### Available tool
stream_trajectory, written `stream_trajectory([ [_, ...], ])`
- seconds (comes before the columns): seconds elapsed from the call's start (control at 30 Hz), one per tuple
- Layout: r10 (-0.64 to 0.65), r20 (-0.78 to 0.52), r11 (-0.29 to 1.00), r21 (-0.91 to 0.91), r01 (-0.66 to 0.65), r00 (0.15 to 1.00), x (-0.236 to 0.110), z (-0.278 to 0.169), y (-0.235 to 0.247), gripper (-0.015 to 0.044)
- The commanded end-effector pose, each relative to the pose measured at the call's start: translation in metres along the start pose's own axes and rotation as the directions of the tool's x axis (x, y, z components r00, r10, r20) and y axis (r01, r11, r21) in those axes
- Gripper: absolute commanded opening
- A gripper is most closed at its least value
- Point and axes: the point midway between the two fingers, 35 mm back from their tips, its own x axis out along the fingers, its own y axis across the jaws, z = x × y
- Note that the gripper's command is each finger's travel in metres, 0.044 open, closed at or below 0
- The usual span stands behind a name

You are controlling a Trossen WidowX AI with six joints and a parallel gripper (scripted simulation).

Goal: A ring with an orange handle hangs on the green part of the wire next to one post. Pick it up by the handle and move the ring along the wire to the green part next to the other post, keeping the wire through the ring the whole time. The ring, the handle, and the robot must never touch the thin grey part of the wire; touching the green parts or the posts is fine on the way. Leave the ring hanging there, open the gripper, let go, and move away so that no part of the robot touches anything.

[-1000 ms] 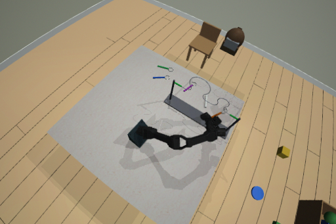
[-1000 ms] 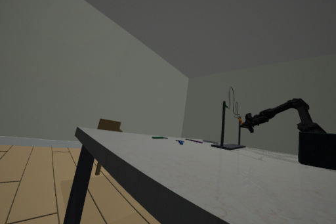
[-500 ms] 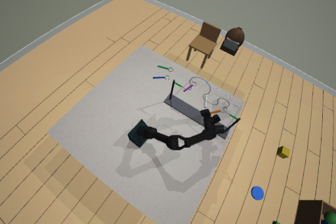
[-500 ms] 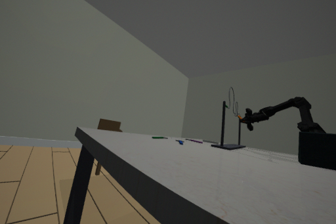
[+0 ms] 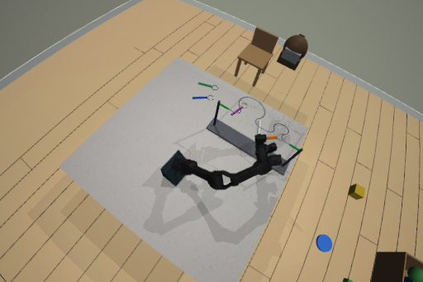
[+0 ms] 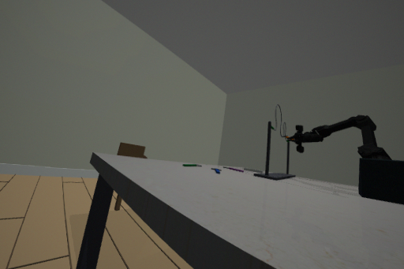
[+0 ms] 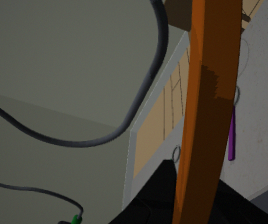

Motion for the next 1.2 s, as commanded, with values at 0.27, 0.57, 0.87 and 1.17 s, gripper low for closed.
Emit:
stream_trajectory([
  [0.27, 0.102, 0.014, 0.981, 0.161, -0.103, 0.995, -0.003, 0.003, 0.032, -0.0150],
  [0.57, 0.157, 0.027, 0.952, 0.261, -0.158, 0.987, -0.005, 0.006, 0.049, -0.0150],
  [0.87, 0.202, 0.043, 0.916, 0.344, -0.204, 0.979, -0.007, 0.011, 0.063, -0.0150],
  [1.17, 0.240, 0.060, 0.876, 0.417, -0.243, 0.969, -0.010, 0.017, 0.076, -0.0150],
])
